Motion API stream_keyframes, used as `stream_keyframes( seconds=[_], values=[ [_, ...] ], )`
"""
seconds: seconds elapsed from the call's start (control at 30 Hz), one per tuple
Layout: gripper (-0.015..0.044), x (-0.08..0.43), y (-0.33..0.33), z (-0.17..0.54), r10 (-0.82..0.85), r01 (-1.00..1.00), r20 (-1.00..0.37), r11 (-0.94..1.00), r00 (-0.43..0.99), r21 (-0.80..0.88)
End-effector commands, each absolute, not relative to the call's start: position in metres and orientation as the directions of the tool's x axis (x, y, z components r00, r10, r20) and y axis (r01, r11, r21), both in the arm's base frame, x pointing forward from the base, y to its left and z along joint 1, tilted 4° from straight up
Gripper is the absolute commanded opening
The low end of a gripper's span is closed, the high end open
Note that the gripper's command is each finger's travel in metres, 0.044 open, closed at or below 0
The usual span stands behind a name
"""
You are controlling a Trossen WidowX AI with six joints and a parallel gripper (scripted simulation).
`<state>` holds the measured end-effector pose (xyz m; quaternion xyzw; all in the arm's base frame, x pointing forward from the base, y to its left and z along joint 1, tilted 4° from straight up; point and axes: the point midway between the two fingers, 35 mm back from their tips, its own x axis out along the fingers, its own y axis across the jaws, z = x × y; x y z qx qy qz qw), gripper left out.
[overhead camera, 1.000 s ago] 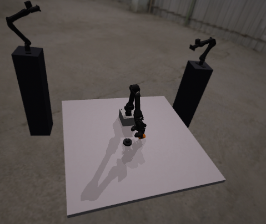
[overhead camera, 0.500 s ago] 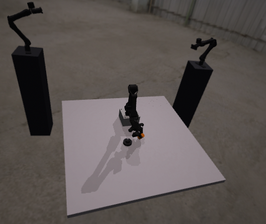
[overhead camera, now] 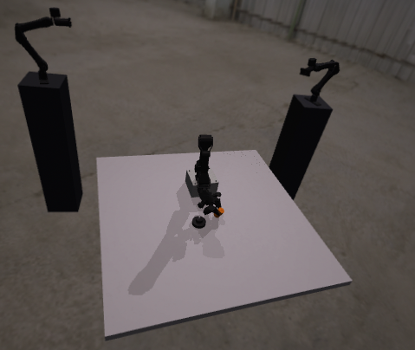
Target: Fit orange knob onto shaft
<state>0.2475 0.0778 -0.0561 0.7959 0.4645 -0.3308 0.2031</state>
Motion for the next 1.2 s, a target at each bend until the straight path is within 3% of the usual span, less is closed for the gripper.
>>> stream_keyframes(
  seconds=[0.0,0.8,1.03,1.17],
  values=[
    [0.026,0.2484,0.0774,-0.0558,0.606,0.873,-0.713,-0.487,0.353,0.018],
    [0.026,0.2484,0.0774,-0.0558,0.606,0.873,-0.713,-0.487,0.353,0.018],
    [0.044,0.2484,0.0774,-0.0558,0.606,0.873,-0.713,-0.487,0.353,0.018],
    [0.044,0.2484,0.0774,-0.0558,0.606,0.873,-0.713,-0.487,0.353,0.018]
  ],
)
